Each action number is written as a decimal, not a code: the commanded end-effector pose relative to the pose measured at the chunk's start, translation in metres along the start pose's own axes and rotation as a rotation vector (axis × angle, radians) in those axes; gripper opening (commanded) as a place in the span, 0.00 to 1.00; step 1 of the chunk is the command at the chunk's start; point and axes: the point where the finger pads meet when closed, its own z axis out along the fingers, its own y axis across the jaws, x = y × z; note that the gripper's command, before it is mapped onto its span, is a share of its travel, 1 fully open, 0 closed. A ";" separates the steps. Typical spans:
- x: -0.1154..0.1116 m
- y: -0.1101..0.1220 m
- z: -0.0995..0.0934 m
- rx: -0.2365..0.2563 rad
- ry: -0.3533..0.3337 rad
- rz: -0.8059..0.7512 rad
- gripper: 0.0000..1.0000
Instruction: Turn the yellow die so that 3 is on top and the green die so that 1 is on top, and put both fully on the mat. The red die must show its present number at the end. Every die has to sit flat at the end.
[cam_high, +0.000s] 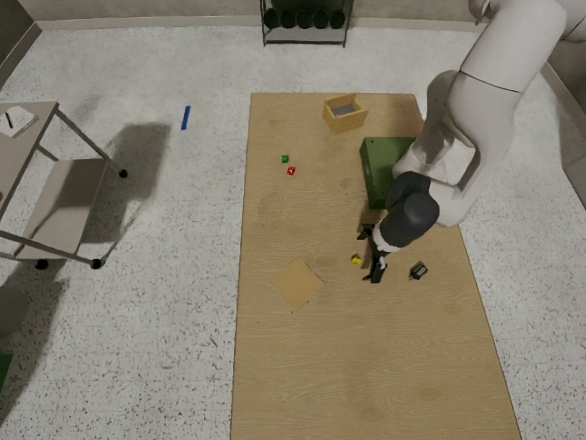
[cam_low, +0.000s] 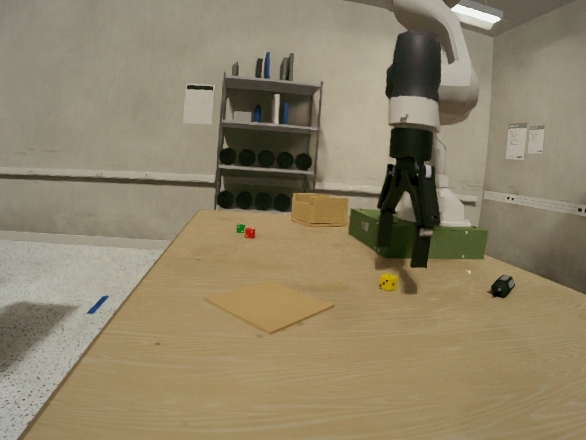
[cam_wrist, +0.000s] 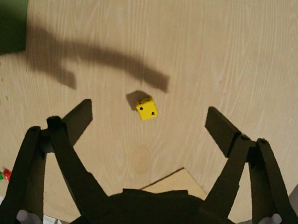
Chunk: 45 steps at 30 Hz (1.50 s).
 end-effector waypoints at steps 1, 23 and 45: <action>0.000 0.000 -0.008 0.002 0.002 -0.003 1.00; 0.000 0.000 -0.087 0.002 0.002 -0.003 1.00; -0.009 -0.001 -0.082 0.002 0.002 -0.320 1.00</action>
